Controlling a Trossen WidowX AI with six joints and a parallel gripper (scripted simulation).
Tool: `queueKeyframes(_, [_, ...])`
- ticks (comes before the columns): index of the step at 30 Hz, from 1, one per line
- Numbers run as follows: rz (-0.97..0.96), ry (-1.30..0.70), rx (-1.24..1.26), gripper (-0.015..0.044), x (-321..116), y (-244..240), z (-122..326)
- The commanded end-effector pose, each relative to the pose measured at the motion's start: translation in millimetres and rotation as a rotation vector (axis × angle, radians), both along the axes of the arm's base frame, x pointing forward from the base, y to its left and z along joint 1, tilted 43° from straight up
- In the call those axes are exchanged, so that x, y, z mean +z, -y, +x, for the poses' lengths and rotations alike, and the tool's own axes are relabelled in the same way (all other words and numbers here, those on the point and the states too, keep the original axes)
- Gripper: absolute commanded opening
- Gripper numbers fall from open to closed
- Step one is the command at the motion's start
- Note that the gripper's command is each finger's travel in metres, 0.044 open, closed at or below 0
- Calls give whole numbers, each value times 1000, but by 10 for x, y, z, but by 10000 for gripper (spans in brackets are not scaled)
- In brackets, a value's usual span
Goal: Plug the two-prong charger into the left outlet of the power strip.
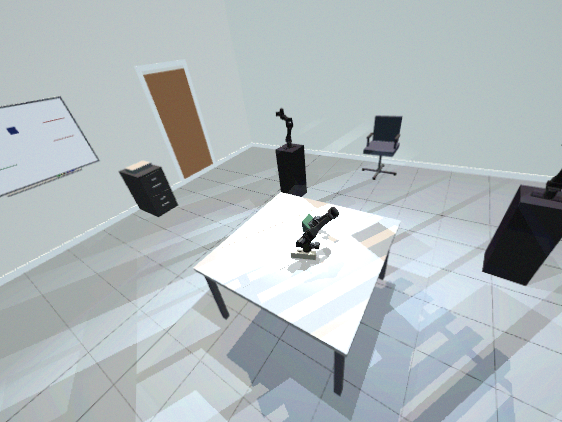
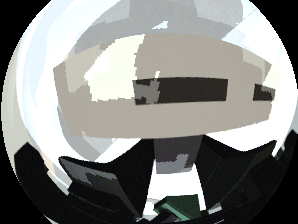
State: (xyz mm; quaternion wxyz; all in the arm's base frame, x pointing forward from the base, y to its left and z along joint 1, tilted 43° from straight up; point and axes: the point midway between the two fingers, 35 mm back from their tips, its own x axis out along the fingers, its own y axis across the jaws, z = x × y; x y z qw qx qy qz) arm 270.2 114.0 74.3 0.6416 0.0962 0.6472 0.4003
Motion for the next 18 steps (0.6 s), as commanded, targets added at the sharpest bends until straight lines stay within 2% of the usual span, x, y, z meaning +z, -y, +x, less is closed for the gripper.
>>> queueKeyframes(1, [2,2,-1,53,2,0,5])
queueKeyframes(15, [2,2,-1,420,2,0,5])
queueKeyframes(16, [2,2,-1,440,2,0,5])
queueKeyframes(18, [2,3,-1,440,2,1,2])
